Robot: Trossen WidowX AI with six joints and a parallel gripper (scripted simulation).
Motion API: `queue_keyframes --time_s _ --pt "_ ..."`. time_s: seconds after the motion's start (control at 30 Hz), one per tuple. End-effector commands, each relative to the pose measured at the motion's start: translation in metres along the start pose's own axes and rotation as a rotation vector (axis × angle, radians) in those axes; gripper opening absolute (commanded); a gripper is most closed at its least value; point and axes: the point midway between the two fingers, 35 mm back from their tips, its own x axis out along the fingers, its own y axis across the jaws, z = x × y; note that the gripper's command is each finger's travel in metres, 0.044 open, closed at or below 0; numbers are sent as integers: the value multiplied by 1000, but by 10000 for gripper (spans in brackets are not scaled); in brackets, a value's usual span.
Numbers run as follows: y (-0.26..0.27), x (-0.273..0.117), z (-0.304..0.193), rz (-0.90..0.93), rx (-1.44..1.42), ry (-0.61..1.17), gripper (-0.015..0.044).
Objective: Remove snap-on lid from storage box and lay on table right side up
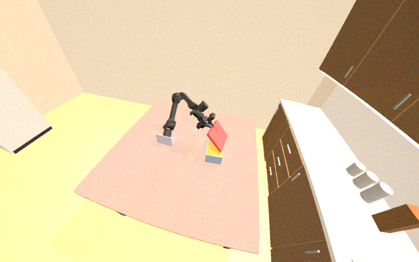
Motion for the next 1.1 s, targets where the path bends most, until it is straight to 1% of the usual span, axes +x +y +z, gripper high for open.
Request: queue_keyframes --time_s 0.0,1.07 --pt "2 -3 -9 11 -5 -8 0" --pt "0 -4 -73 11 -2 -7 0"
